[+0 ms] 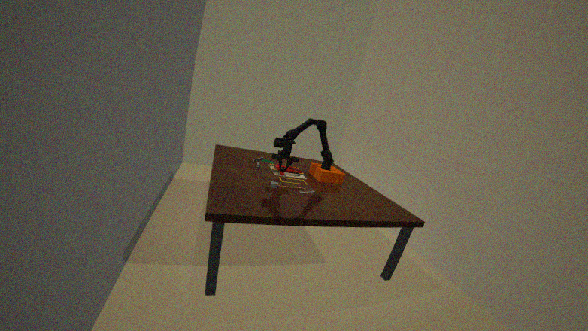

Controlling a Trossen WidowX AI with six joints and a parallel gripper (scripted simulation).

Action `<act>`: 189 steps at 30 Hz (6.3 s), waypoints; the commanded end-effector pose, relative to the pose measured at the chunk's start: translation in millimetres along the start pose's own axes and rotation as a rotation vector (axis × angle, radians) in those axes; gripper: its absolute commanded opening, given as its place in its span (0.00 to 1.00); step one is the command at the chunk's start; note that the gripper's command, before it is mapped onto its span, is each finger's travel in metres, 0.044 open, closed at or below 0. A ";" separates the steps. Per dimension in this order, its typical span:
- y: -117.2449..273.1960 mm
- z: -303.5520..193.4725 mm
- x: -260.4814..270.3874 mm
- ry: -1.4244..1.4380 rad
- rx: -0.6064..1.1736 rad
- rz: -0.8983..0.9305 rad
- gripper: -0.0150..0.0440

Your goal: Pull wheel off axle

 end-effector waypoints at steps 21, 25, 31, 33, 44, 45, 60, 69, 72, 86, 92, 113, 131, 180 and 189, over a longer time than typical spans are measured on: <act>8.7 -0.1 0.1 0.001 0.000 0.001 0.25; 10.1 -0.1 0.2 0.001 0.000 0.002 0.25; 12.0 -0.2 0.2 0.001 0.000 0.002 0.25; 12.7 -0.2 0.2 0.001 0.000 0.002 0.25; 16.3 -0.2 0.2 0.002 0.000 0.003 0.25; 16.7 -0.2 0.2 0.002 0.000 0.003 0.25; 21.6 -0.2 0.2 0.002 0.000 0.004 0.25; 24.6 -0.2 0.1 0.003 0.000 0.004 0.25; 25.6 -0.2 0.1 0.003 -0.001 0.004 0.25; 30.3 -0.2 -0.1 0.003 -0.001 0.005 0.25; 32.2 -0.2 -0.1 0.003 -0.001 0.006 0.25; 62.7 -25.0 -19.2 0.002 0.002 0.000 0.25; 67.7 -81.7 -77.9 0.003 0.008 -0.002 0.25; 19.7 -85.9 -83.4 0.004 0.008 -0.003 0.76; 39.8 -71.6 -101.4 0.007 0.011 0.000 0.99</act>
Point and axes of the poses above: the point midway between the two fingers, 35 mm back from their tips, its own y axis back along the fingers, its own x axis across the jaws, z = x × y, the point moved 7 cm from there along y, back along the fingers, and after that the axes turned 14 degrees about -y, right-handed, at the moved point
